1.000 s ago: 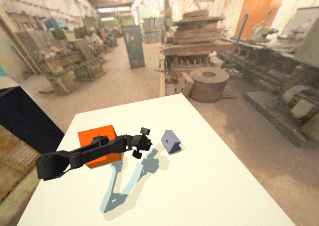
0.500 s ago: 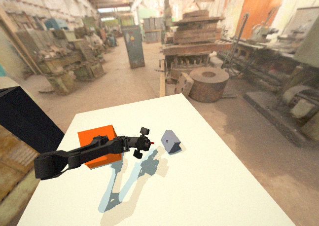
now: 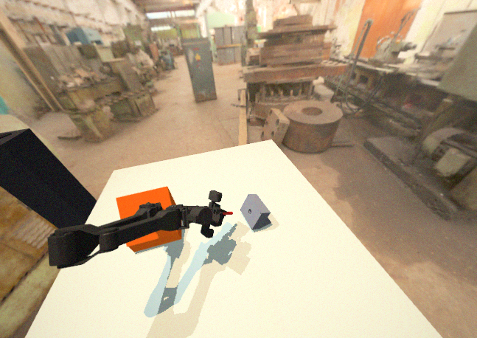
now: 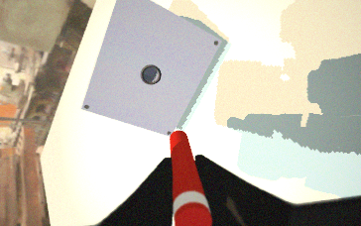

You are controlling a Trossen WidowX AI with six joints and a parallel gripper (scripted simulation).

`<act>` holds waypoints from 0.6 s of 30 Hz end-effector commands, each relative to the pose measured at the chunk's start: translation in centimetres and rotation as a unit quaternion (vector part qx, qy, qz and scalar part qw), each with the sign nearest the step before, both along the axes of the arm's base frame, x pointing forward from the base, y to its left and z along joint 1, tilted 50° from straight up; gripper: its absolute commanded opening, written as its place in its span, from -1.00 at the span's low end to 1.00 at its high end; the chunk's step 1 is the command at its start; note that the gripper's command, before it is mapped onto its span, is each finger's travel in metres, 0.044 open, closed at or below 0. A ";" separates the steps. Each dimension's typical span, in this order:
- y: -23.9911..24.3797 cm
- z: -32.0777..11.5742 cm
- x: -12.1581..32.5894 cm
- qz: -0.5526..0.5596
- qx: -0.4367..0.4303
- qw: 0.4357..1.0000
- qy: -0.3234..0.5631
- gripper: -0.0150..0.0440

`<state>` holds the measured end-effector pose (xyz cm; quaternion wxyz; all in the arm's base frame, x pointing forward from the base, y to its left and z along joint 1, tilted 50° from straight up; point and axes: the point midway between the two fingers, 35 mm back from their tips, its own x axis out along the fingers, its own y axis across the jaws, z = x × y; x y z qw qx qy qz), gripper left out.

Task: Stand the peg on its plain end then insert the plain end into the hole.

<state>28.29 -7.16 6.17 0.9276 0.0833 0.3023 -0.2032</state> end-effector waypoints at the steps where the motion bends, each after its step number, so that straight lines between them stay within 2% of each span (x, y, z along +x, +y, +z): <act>1: 0.1 0.1 0.0 0.010 -0.003 1.000 -0.013 -0.49; 18: 0.0 0.3 0.8 0.021 -0.006 0.999 -0.034 -0.49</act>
